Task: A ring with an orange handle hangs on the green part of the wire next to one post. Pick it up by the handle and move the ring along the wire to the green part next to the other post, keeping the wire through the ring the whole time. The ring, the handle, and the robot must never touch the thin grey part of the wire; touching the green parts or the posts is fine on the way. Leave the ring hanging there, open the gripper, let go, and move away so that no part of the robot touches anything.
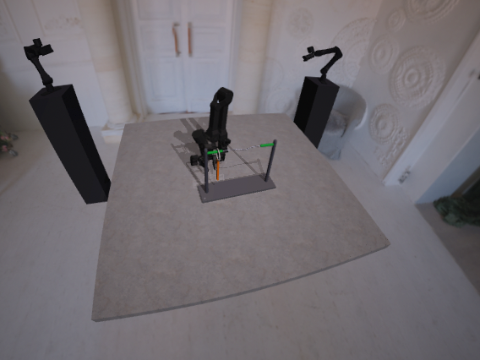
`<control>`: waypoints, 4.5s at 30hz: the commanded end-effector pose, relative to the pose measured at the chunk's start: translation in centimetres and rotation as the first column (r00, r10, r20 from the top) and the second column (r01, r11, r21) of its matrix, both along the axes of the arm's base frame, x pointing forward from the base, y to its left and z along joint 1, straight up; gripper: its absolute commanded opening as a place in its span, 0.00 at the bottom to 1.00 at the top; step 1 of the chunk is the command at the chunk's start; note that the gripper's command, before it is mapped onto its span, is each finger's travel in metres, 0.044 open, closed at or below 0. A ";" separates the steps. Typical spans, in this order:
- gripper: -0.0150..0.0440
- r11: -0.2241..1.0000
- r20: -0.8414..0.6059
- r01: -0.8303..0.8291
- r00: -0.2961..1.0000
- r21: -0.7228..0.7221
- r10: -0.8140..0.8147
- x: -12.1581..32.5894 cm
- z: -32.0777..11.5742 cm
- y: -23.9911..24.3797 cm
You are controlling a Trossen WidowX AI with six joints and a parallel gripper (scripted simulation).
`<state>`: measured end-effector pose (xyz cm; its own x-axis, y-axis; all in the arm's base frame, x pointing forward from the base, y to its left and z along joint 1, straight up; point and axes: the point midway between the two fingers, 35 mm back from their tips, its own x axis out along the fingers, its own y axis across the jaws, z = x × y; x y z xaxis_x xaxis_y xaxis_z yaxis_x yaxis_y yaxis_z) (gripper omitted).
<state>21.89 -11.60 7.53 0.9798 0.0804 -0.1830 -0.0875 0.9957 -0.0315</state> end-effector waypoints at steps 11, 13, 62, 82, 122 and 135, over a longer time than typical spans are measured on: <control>0.53 1.000 0.016 0.009 1.000 0.030 -0.010 1.7 0.9 0.4; 0.53 1.000 0.035 0.010 0.999 0.023 -0.011 2.6 1.6 0.4; 0.53 0.999 0.111 0.019 0.994 0.028 -0.022 10.5 3.7 1.0; 0.53 0.999 0.113 0.019 0.993 0.029 -0.022 12.2 3.5 1.4; 0.00 1.000 0.113 0.014 0.993 0.026 -0.017 12.2 4.4 1.5; 0.00 1.000 0.114 0.015 0.993 0.027 -0.018 12.1 5.2 1.5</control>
